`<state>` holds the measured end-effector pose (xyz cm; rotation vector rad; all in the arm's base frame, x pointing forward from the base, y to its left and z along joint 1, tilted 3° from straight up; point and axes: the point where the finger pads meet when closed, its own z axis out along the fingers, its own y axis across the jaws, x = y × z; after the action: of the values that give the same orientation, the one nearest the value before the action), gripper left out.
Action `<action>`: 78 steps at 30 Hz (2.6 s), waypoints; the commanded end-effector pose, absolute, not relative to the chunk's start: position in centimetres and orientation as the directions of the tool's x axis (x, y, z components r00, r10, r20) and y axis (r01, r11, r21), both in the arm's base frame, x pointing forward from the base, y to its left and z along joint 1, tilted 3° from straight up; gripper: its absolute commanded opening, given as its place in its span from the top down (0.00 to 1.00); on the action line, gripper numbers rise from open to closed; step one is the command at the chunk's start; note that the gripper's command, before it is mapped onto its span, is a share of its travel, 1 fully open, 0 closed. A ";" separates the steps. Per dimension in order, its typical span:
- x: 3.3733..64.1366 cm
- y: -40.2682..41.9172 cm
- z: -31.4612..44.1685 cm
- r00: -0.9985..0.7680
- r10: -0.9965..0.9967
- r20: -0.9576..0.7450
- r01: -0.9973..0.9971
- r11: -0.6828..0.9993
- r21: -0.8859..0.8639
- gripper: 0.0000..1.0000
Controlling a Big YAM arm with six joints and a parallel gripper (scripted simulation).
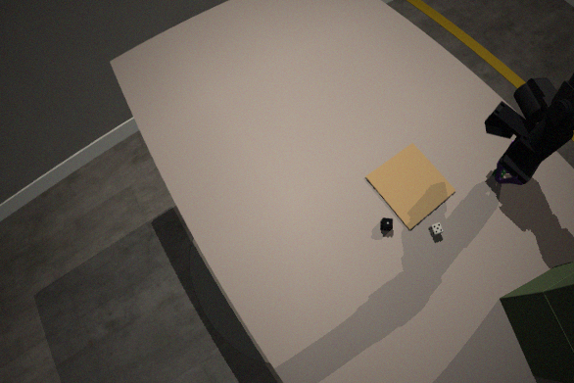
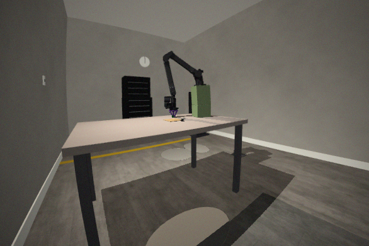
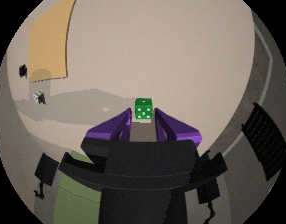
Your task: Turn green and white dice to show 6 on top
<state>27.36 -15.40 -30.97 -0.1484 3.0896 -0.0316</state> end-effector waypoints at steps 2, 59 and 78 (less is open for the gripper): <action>27.2 -15.8 -31.4 -0.995 -0.087 -0.055 -0.085 0.996 -0.023 0.67; 27.0 -15.6 -31.4 -0.995 -0.086 -0.049 -0.086 0.996 -0.019 0.86; 27.1 -15.7 -29.6 -0.995 -0.087 -0.052 -0.086 0.996 -0.021 0.86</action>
<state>27.23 -15.32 -31.00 -0.1485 3.0924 -0.0289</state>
